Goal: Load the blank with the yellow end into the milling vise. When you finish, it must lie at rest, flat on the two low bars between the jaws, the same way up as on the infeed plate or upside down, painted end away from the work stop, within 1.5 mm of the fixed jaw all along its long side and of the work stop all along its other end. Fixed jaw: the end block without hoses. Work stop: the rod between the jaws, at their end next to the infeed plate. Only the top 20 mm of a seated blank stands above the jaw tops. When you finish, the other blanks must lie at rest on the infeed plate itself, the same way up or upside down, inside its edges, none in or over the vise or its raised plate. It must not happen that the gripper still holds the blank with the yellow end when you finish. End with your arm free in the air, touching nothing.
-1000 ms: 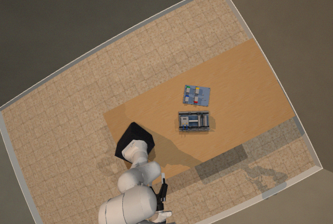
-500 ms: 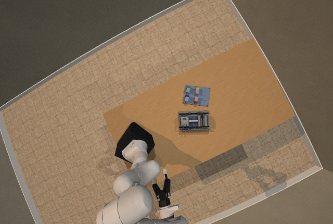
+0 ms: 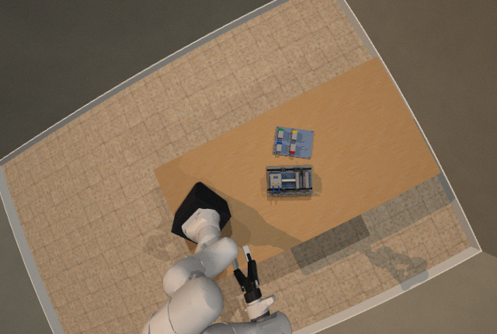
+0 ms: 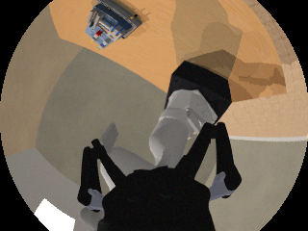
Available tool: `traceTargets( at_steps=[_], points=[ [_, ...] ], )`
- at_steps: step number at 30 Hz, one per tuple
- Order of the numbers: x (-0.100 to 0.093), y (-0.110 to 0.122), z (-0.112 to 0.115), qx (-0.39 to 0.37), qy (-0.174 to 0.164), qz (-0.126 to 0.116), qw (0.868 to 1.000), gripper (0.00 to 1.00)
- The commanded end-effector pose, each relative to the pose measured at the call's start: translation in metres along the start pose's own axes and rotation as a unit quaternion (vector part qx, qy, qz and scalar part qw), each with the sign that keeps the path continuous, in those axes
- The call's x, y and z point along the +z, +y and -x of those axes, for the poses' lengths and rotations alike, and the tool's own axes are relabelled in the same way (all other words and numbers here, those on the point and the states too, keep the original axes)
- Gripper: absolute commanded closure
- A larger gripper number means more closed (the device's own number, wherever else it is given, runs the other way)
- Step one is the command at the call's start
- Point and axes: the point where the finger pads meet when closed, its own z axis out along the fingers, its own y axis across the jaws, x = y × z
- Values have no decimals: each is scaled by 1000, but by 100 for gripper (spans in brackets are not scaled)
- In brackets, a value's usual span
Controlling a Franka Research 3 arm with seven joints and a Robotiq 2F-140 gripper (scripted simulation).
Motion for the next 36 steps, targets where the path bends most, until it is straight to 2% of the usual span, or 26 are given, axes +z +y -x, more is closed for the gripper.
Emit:
traceTargets(
  at_steps=[1, 9, 14, 26, 31, 36],
  points=[
    [1, -5, -2, -23, -6, -1, 1000, 0],
    [1, -5, -2, -23, -6, -1, 1000, 0],
    [18, -31, -5, -101, -65, 30, 992, 0],
    [18, -31, -5, -101, -65, 30, 992, 0],
    [37, -54, -2, -178, -123, 61, 974, 0],
    [37, -54, -2, -178, -123, 61, 974, 0]
  ],
)
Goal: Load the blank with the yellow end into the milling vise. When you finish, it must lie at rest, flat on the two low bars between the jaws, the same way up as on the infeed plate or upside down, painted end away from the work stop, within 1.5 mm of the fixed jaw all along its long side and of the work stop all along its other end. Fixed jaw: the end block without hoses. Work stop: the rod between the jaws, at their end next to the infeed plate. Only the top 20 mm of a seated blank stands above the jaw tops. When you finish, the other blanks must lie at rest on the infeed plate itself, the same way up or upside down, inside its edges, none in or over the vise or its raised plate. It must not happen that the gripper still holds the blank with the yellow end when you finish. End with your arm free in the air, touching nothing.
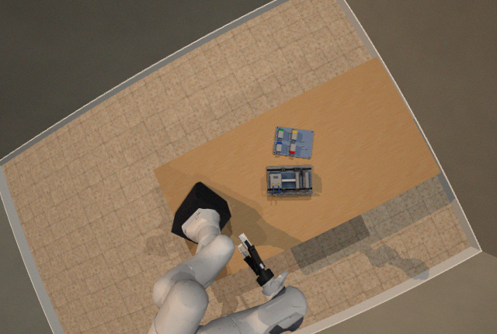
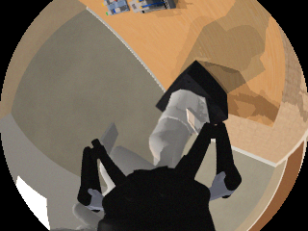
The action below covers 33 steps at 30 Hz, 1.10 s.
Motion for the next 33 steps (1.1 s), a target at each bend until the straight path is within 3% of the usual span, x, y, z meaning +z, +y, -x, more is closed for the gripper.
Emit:
traceTargets(
  at_steps=[1, 7, 12, 24, 29, 33],
  points=[
    [0, -4, -1, -16, -1, -1, 1000, 0],
    [0, -4, -1, -16, -1, -1, 1000, 0],
    [17, -29, -5, -94, -60, 30, 993, 0],
    [17, -29, -5, -94, -60, 30, 993, 0],
    [36, -52, -3, -171, -118, 61, 976, 0],
    [36, -52, -3, -171, -118, 61, 976, 0]
  ],
)
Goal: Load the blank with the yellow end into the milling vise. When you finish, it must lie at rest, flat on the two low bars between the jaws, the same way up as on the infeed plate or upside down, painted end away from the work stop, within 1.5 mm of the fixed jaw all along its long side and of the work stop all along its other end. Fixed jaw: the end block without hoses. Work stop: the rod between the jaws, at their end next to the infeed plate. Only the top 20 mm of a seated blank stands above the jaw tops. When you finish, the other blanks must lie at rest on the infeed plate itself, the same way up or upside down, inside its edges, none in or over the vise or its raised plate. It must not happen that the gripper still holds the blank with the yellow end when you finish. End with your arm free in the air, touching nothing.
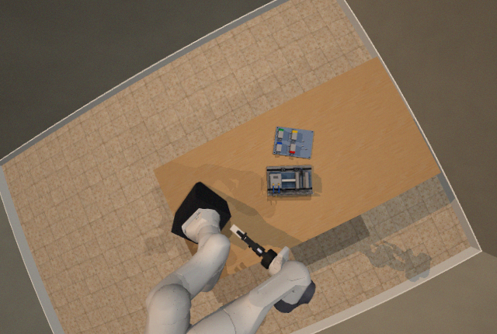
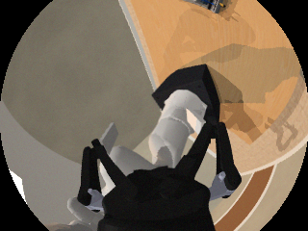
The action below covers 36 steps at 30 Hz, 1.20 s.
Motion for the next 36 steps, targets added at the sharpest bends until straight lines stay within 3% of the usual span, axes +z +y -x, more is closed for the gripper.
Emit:
traceTargets(
  at_steps=[1, 8, 13, 25, 30, 36],
  points=[
    [0, -4, -2, -19, -2, -1, 1000, 0],
    [0, -4, -2, -19, -2, -1, 1000, 0],
    [18, -29, -5, -97, -61, 31, 993, 0],
    [18, -29, -5, -97, -61, 31, 993, 0],
    [36, -53, -2, -174, -119, 62, 976, 0],
    [36, -53, -2, -174, -119, 62, 976, 0]
  ],
)
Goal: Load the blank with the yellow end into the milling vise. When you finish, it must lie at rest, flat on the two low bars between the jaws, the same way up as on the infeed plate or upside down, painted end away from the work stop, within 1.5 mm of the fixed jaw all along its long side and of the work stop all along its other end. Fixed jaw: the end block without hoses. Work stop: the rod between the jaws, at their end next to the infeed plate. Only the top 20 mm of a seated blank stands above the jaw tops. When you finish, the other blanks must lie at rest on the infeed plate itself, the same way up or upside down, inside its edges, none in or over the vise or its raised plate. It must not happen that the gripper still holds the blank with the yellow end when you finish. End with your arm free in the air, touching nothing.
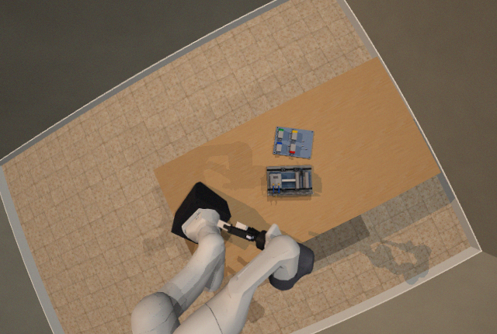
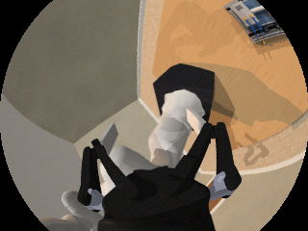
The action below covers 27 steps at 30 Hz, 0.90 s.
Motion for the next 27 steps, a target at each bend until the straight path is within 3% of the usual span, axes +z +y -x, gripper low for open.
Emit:
traceTargets(
  at_steps=[1, 6, 11, 23, 27],
  points=[
    [0, -3, -1, -14, 0, -2, 1000, 0],
    [0, -3, -1, -14, 0, -2, 1000, 0],
    [-9, 6, -35, 92, 57, -5, 994, 0],
    [-9, 6, -35, 92, 57, -5, 994, 0],
    [-15, 11, -60, 154, 99, -10, 983, 0]
  ],
)
